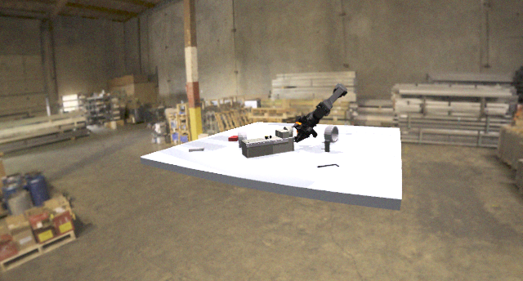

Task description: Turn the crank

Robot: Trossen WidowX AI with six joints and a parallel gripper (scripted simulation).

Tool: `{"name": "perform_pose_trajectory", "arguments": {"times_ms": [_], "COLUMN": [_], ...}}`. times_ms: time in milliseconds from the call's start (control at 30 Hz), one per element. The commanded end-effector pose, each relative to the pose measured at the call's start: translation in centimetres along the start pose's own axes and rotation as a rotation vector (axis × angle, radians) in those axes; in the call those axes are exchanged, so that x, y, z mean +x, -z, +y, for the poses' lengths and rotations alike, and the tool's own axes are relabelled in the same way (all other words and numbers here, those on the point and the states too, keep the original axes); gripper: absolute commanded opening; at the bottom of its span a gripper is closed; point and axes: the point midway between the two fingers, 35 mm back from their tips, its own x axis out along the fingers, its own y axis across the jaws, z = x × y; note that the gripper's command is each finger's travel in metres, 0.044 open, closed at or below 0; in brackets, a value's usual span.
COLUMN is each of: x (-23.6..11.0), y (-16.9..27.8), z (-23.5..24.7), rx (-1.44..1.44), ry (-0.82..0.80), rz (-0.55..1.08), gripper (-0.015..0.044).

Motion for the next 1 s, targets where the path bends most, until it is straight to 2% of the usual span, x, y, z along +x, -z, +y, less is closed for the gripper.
{"name": "perform_pose_trajectory", "arguments": {"times_ms": [0,967], "x": [-0.13,-0.31], "y": [-0.08,-0.21], "z": [0.91,1.28], "rx": [-0.006,-0.006], "ry": [-0.024,-0.024], "rz": [-0.003,-0.003], "gripper": [0.0000,0.0000]}}
